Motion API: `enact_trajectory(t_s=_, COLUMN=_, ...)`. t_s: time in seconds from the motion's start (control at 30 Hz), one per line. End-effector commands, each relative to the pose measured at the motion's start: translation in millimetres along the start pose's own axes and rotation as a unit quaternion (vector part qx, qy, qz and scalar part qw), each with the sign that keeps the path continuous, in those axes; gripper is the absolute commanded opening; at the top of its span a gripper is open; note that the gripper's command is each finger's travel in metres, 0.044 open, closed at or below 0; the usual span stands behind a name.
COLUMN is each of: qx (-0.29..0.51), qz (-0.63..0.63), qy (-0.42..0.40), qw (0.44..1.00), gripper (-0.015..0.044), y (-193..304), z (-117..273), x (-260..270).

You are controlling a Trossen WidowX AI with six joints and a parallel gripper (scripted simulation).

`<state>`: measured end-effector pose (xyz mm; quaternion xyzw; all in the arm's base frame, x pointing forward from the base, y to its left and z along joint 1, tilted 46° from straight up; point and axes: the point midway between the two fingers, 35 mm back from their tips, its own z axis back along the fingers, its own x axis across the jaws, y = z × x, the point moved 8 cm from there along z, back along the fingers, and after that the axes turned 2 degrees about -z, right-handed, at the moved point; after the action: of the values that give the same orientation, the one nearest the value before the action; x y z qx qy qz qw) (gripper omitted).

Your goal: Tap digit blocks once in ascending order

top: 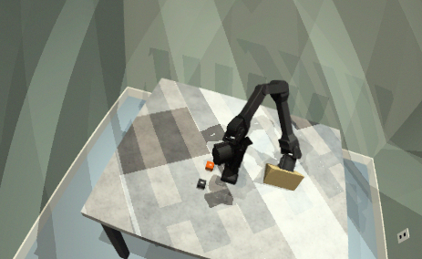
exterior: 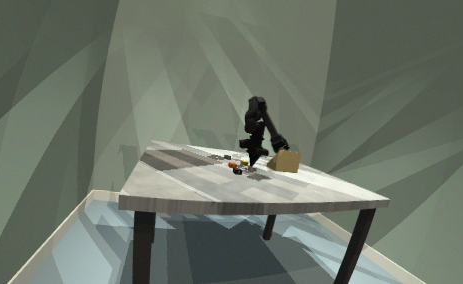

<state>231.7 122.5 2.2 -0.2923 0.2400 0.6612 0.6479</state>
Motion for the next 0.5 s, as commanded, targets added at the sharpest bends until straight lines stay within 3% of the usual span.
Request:
enact_trajectory(t_s=0.0, qx=0.004, qz=0.007, qy=0.005, qw=1.0, gripper=0.002, y=3, z=-6, x=0)
enact_trajectory(t_s=0.47, qx=0.004, qz=0.007, qy=0.005, qw=1.0, gripper=0.002, y=2, z=27, x=0)
